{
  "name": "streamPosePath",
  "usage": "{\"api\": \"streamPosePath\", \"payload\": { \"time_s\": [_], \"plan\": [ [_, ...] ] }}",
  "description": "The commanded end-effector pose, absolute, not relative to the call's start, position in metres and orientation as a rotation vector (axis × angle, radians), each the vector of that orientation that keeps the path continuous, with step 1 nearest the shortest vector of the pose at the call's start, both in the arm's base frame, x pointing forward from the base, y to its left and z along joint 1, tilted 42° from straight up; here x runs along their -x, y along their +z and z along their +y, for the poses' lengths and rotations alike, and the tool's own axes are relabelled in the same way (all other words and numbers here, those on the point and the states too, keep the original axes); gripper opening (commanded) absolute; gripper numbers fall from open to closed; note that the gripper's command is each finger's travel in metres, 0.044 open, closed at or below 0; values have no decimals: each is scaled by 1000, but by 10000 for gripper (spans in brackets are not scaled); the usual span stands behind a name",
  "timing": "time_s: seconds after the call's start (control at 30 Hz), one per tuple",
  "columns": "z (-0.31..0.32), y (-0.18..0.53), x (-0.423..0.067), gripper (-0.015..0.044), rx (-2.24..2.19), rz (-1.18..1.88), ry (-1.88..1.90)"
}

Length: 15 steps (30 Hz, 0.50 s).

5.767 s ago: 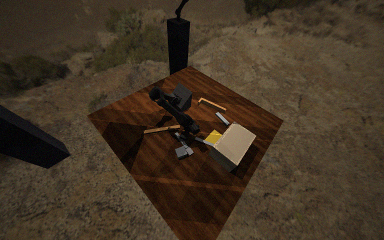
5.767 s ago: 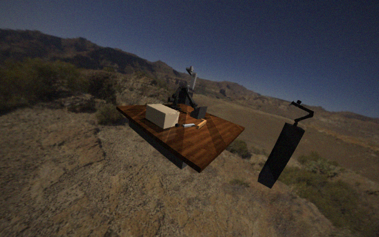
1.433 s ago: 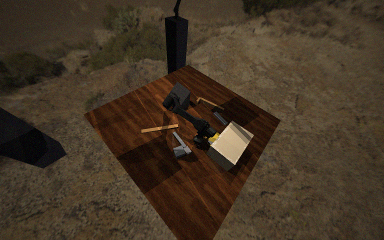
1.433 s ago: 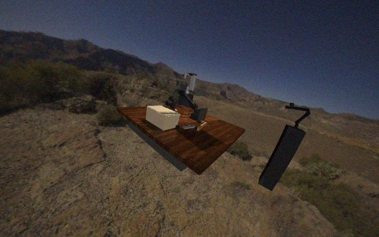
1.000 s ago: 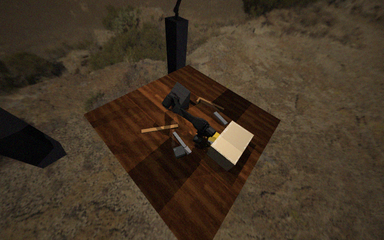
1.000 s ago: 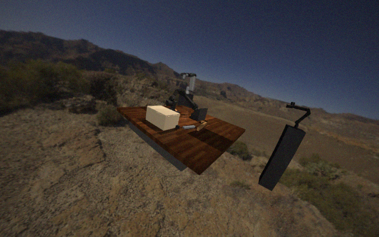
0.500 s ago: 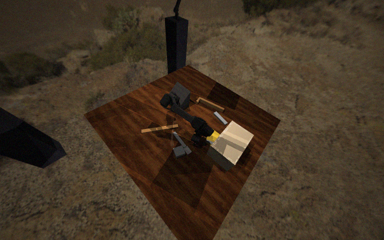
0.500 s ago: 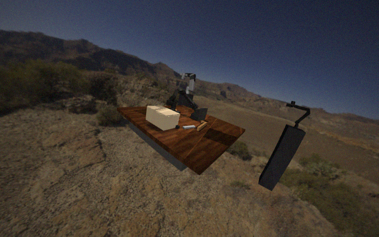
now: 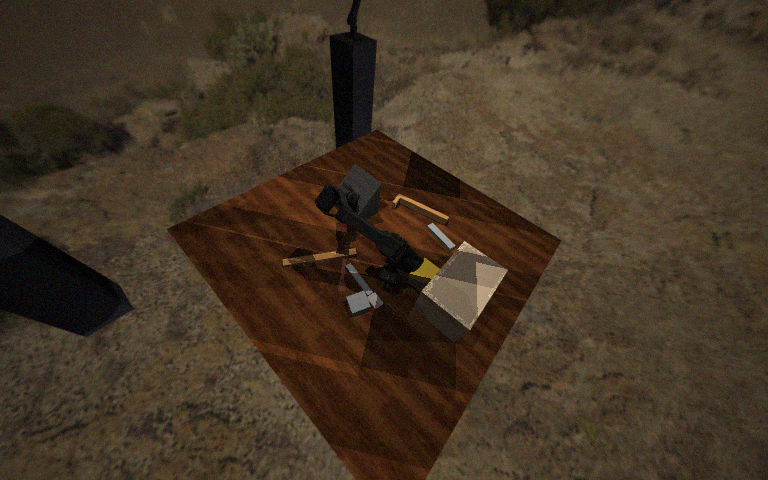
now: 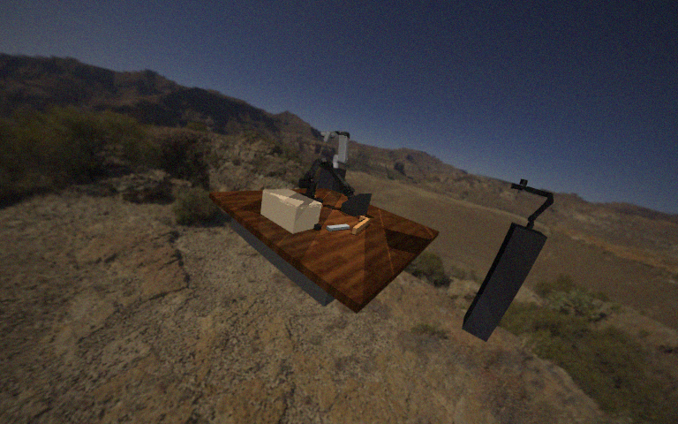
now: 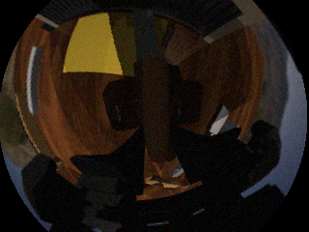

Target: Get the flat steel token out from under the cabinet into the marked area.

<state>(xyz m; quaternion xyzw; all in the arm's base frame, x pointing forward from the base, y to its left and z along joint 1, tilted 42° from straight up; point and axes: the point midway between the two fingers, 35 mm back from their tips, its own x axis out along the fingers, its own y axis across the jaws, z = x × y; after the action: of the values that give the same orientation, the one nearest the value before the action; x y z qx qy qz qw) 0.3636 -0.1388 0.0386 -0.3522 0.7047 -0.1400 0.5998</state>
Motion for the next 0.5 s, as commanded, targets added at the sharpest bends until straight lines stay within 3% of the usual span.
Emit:
{"api": "streamPosePath", "payload": {
  "time_s": [0.0, 0.47],
  "plan": [
    [-141, 40, -356, 0, 819, 1639, -323],
    [-145, 44, -341, 0, 819, 1640, -323]
  ]
}}
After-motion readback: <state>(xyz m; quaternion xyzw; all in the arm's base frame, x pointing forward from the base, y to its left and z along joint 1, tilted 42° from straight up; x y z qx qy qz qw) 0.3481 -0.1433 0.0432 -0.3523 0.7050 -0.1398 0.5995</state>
